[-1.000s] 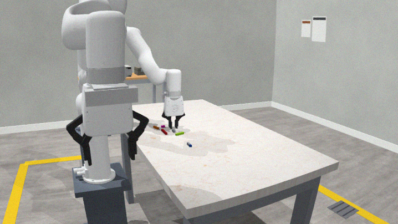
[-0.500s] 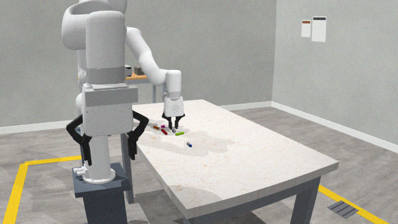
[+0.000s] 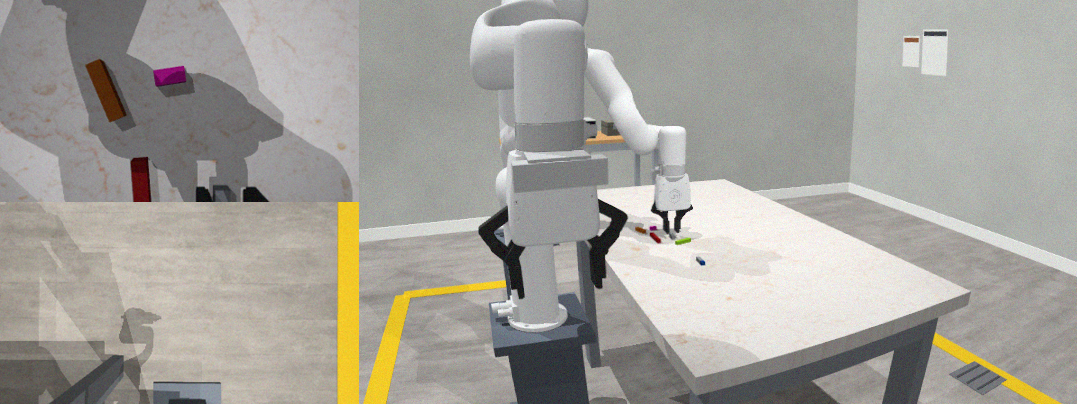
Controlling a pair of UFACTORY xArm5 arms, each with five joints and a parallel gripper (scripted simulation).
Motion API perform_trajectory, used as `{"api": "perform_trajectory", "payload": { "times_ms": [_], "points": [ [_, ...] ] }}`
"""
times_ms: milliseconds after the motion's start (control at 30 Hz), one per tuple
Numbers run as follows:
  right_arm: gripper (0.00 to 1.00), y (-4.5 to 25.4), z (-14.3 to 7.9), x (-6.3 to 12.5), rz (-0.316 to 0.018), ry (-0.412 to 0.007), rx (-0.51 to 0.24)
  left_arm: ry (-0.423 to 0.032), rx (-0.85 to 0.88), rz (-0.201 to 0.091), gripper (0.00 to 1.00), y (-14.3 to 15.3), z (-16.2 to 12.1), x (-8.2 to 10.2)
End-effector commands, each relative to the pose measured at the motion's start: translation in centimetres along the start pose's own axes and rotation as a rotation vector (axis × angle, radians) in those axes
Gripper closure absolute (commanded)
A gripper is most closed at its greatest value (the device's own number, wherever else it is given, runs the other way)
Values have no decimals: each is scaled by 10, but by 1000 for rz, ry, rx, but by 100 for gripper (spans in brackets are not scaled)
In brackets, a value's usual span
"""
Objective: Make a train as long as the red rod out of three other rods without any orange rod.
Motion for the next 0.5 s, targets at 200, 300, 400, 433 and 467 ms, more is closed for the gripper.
{"api": "perform_trajectory", "payload": {
  "times_ms": [200,300,400,433,467],
  "points": [
    [0,0,1,1,1,4,0,-1,0,-4,74,1,0,-2],
    [0,0,1,1,1,4,0,-1,0,-4,74,1,0,-4],
    [0,0,1,1,1,4,0,-1,0,-4,74,1,0,-7],
    [0,0,1,1,1,4,0,-1,0,-4,74,1,0,-7],
    [0,0,1,1,1,4,0,-1,0,-4,74,1,0,-8]
  ]
}}
Point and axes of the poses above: on each arm, the point where the finger pads meet when closed, its own x axis back along the fingers, its own y axis across the jaws, z = x × y, the point moved 8 cm from there along x, back along the fingers, and after that the axes turned 8 degrees about -x, right-handed, at the moved point
